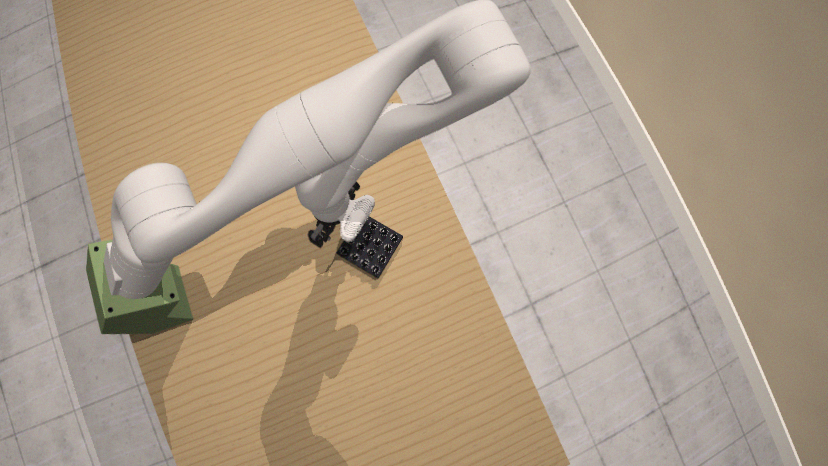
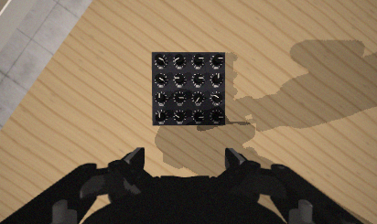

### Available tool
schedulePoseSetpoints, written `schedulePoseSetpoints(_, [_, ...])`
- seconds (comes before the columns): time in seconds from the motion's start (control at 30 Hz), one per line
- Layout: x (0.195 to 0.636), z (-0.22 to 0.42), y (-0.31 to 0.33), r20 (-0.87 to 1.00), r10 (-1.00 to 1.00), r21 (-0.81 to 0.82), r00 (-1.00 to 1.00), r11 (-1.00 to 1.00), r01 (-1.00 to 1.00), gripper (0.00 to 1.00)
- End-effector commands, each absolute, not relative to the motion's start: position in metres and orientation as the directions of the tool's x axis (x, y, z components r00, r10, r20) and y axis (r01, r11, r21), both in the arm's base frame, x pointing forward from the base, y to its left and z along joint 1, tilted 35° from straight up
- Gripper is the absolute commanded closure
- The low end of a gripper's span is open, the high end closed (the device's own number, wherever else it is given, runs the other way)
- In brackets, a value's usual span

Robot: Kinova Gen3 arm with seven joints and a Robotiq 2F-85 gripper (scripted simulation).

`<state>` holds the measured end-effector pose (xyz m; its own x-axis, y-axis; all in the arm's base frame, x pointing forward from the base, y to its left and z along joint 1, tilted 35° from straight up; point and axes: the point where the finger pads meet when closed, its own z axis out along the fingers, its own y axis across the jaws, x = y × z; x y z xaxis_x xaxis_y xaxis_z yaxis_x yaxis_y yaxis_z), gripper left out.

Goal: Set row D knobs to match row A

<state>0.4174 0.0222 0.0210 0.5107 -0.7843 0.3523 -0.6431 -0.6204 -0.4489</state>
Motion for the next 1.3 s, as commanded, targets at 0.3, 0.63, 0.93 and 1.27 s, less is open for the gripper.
schedulePoseSetpoints(0.3, [0.417, 0.021, 0.022, 0.353, -0.784, -0.449, 0.511, -0.620, -0.643, 0.00])
schedulePoseSetpoints(0.63, [0.417, 0.021, 0.022, 0.353, -0.784, -0.449, 0.511, -0.620, -0.643, 0.00])
schedulePoseSetpoints(0.93, [0.425, 0.031, 0.022, 0.356, -0.776, -0.446, 0.520, -0.631, -0.635, 0.00])
schedulePoseSetpoints(1.27, [0.447, 0.066, 0.015, 0.381, -0.745, -0.427, 0.548, -0.667, -0.610, 0.00])
